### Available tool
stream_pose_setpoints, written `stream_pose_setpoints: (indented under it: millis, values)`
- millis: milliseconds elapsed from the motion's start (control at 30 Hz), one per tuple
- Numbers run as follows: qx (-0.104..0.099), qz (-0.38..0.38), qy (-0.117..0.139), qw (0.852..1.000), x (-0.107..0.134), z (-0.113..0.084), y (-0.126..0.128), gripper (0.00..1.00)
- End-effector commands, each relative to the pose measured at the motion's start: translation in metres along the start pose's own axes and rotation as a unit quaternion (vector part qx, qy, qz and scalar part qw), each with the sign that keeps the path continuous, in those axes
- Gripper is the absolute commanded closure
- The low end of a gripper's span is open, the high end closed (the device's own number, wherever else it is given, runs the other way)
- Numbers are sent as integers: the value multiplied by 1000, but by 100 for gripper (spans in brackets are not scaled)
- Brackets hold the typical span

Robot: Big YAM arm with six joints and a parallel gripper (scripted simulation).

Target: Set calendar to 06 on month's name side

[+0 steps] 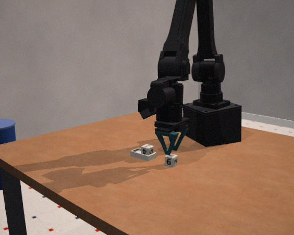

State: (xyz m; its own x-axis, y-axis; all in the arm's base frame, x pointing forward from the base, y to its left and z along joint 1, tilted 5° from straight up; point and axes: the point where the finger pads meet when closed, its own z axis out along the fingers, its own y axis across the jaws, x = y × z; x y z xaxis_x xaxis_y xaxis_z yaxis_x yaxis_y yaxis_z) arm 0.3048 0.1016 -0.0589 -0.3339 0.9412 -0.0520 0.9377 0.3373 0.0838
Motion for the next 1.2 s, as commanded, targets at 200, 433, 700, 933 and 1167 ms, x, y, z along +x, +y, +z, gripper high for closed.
stream_pose_setpoints:
  millis: [200,433,700,933,1167]
  values:
    - [-4,0,-2,1000,-3,0,12,55]
    - [-8,0,-2,1000,-4,5,12,55]
    - [-1,0,-2,1000,-5,16,4,55]
    - [3,0,-2,1000,-4,29,-2,55]
    - [3,0,-2,1000,-4,33,-2,55]
